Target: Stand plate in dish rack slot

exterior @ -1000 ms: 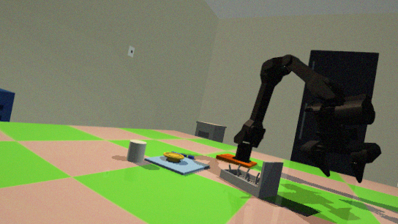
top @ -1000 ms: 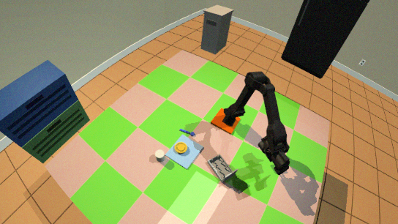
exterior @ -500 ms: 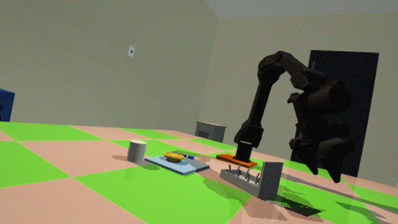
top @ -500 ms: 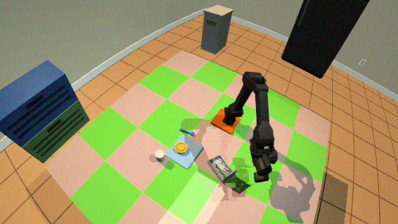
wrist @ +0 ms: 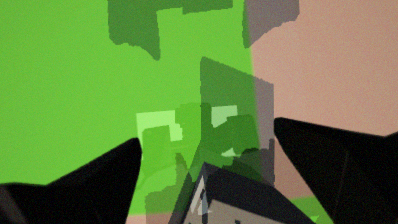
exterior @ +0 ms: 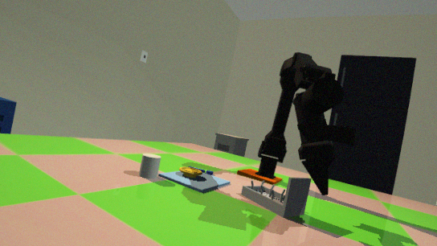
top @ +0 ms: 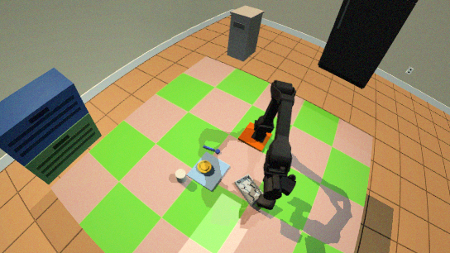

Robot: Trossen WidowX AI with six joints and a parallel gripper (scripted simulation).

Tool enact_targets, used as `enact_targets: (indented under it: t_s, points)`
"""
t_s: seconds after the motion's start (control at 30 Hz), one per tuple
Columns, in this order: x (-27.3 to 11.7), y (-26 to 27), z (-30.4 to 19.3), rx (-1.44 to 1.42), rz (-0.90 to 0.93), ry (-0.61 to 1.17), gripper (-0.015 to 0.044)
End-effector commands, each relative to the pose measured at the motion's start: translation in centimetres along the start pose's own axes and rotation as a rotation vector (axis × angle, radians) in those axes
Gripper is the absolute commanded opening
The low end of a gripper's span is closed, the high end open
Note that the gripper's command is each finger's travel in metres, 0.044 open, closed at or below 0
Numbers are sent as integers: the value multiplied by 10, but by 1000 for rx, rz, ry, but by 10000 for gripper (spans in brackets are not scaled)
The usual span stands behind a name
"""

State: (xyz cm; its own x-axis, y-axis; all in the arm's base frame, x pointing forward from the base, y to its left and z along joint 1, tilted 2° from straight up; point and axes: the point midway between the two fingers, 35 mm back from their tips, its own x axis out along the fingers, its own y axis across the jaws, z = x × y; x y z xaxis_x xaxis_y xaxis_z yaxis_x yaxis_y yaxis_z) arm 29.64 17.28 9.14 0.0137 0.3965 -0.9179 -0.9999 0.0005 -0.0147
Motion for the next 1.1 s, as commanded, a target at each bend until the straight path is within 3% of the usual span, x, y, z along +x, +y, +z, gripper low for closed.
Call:
enact_targets:
  t_s: [0.0,0.5,1.07]
  points:
    - [-5,-10,-16,98,-21,22,400]
    - [-34,-40,-93,537,-117,114,400]
    - [-78,-40,-197,1084,-218,216,400]
